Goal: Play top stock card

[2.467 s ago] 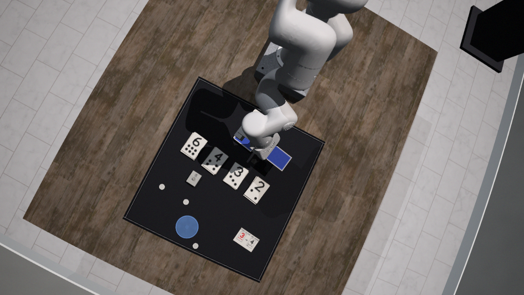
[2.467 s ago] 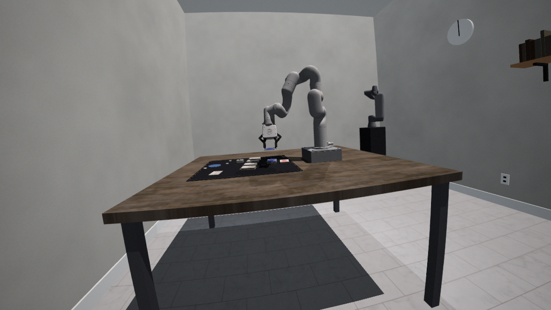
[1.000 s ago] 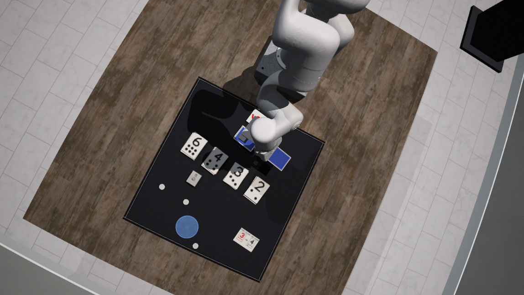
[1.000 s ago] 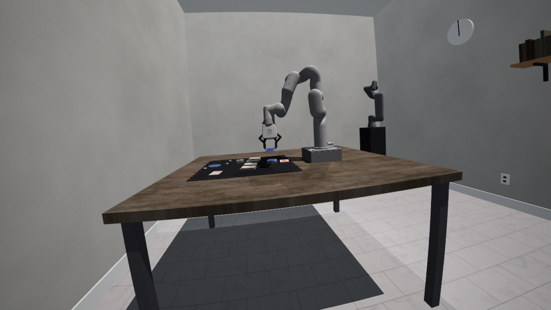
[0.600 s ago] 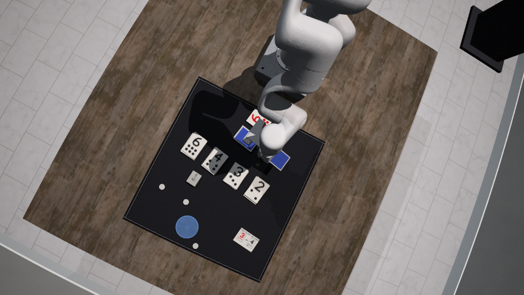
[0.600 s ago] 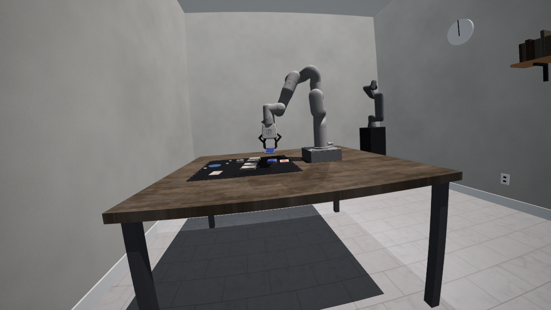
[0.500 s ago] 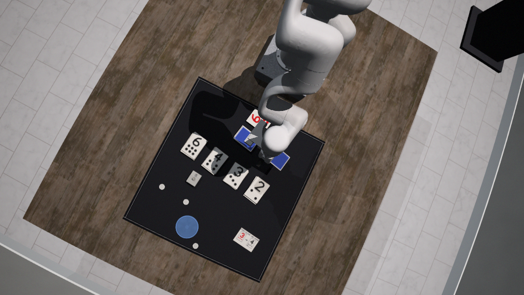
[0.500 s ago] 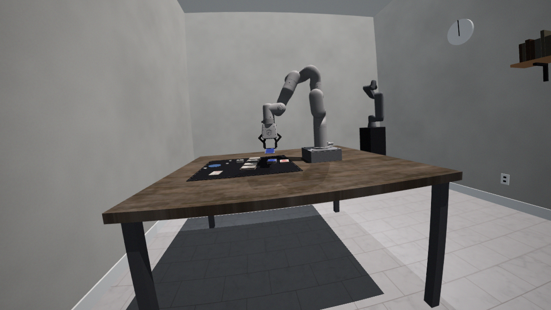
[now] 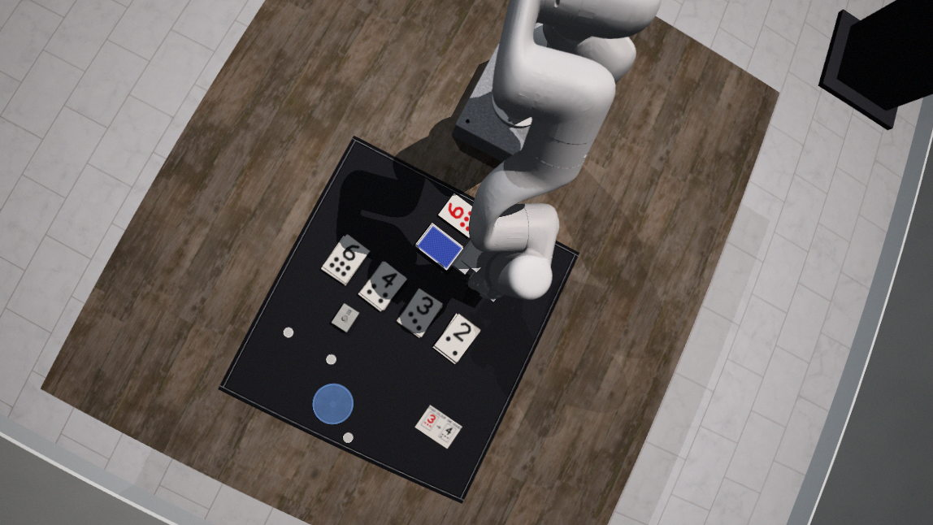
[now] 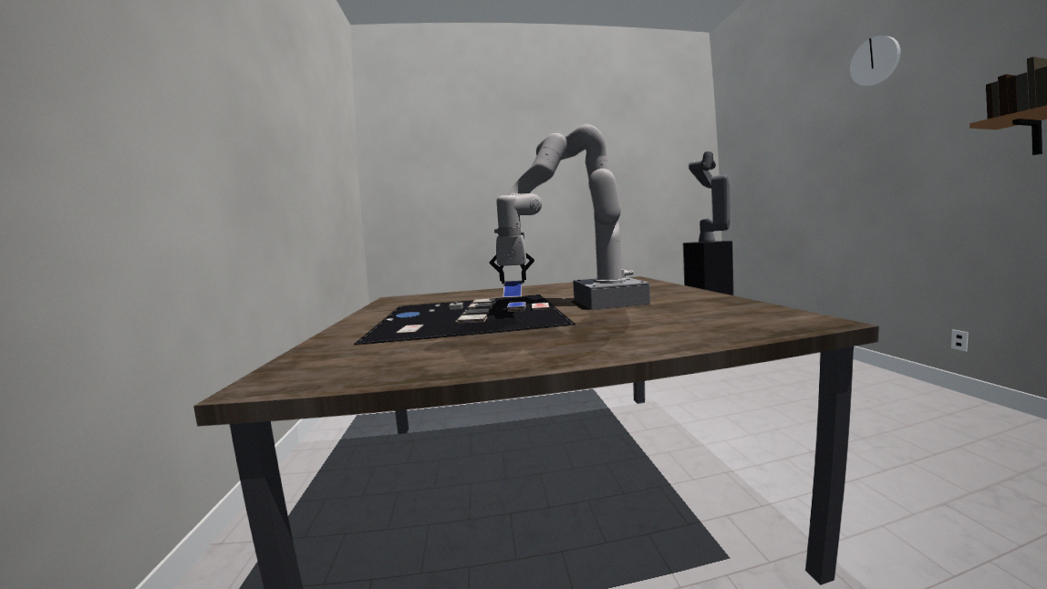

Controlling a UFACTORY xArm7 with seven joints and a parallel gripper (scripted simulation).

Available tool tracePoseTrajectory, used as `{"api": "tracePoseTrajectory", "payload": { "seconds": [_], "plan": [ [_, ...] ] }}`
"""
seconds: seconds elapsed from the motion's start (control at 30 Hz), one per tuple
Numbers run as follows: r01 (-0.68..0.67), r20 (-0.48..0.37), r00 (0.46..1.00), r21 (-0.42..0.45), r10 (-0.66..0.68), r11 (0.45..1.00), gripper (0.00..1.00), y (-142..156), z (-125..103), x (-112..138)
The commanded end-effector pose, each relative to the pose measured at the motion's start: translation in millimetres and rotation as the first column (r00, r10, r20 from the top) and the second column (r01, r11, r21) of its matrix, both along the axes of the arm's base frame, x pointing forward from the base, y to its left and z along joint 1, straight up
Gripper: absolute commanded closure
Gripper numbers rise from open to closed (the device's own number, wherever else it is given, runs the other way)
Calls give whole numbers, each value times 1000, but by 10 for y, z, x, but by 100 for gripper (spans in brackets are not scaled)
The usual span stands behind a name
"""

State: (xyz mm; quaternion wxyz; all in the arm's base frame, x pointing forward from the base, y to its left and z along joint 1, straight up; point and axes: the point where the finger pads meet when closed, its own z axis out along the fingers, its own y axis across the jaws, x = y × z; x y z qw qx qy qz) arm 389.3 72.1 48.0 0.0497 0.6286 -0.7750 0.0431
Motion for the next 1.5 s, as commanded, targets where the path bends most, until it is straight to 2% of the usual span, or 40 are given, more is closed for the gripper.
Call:
{"api": "tracePoseTrajectory", "payload": {
  "seconds": [0.0, 0.13, 0.2, 0.3, 0.7, 0.77, 0.97, 1.2, 1.47],
  "plan": [
    [3, -55, 998, -229, -15, 973, 26, 64, -7, 3],
    [-6, -79, 997, -357, -24, 934, 26, 84, -16, 8],
    [-6, -79, 997, -357, -24, 934, 26, 84, -16, 8],
    [-15, -97, 995, -446, -32, 895, 26, 97, -25, 12],
    [-60, -152, 986, -729, -75, 682, 26, 139, -69, 22],
    [-60, -152, 986, -729, -75, 682, 26, 139, -69, 22],
    [-85, -169, 981, -820, -98, 566, 26, 152, -91, 24],
    [-108, -182, 976, -884, -120, 455, 26, 160, -112, 26],
    [-121, -187, 973, -911, -132, 395, 26, 162, -123, 27]
  ]
}}
